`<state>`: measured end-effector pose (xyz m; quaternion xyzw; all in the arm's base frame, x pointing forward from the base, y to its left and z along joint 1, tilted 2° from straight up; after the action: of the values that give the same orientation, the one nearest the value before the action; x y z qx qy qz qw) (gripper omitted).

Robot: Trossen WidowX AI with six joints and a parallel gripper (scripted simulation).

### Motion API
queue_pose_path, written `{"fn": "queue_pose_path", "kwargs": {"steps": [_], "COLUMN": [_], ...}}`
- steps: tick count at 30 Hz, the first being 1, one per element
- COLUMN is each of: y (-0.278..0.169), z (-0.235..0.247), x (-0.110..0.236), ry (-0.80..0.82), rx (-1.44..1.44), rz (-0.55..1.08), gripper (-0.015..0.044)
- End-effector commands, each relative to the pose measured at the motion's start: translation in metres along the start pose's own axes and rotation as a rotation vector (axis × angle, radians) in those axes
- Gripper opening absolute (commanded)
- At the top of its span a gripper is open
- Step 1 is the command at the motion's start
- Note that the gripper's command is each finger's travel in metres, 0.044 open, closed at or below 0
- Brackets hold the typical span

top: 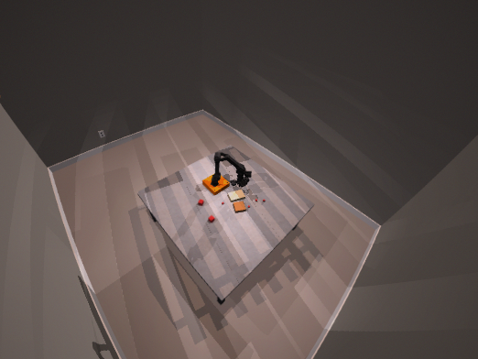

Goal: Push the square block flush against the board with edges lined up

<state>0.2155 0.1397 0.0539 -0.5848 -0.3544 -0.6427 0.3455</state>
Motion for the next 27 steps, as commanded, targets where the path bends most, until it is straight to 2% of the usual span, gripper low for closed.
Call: {"fn": "queue_pose_path", "kwargs": {"steps": [1, 27], "y": [-0.003, 0.017], "z": [-0.007, -0.005], "x": [-0.042, -0.044], "ry": [-0.023, -0.023], "rx": [-0.011, -0.011], "rz": [0.005, 0.004], "gripper": [0.0, 0.0]}}
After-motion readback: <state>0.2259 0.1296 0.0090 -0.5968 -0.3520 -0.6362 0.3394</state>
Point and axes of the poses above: the point midway between the two fingers, 35 mm back from their tips, its own x axis back along the fingers, its own z axis across the jaws, y = z × x, the point moved 1 cm from there along x, back along the fingers
